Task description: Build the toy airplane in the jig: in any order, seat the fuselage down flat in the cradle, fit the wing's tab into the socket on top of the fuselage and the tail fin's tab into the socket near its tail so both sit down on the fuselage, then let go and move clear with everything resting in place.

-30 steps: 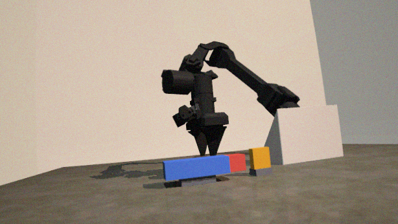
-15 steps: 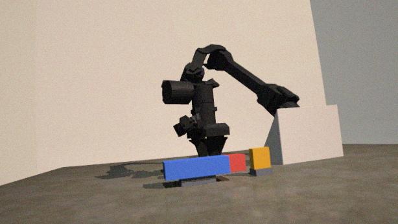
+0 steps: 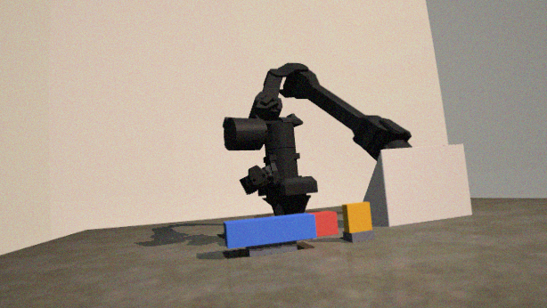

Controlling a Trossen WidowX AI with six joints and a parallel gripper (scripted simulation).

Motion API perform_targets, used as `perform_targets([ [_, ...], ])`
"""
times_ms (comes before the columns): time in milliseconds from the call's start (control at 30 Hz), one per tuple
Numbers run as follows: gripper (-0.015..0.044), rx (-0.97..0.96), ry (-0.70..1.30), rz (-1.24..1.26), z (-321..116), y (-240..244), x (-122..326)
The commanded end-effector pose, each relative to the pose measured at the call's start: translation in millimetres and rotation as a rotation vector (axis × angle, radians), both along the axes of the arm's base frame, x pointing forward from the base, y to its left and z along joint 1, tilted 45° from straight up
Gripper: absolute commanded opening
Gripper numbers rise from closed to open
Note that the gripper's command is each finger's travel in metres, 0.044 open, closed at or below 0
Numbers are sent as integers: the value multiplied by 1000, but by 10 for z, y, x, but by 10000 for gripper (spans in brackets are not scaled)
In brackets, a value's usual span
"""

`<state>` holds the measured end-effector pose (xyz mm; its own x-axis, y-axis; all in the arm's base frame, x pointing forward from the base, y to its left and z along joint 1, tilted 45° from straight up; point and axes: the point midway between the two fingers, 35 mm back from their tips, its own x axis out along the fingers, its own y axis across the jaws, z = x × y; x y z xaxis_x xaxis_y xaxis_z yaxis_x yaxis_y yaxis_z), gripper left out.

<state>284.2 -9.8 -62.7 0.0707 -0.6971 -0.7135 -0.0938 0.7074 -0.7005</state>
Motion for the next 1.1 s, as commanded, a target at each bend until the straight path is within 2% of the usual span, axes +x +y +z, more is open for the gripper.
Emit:
perform_targets([
  [0,197,-5,2,4,1,-6,2],
  [200,157,-5,2,4,1,-6,2],
  [400,0,-1,2,5,61,73,17],
  [1067,0,13,-2,3,455,526,27],
])
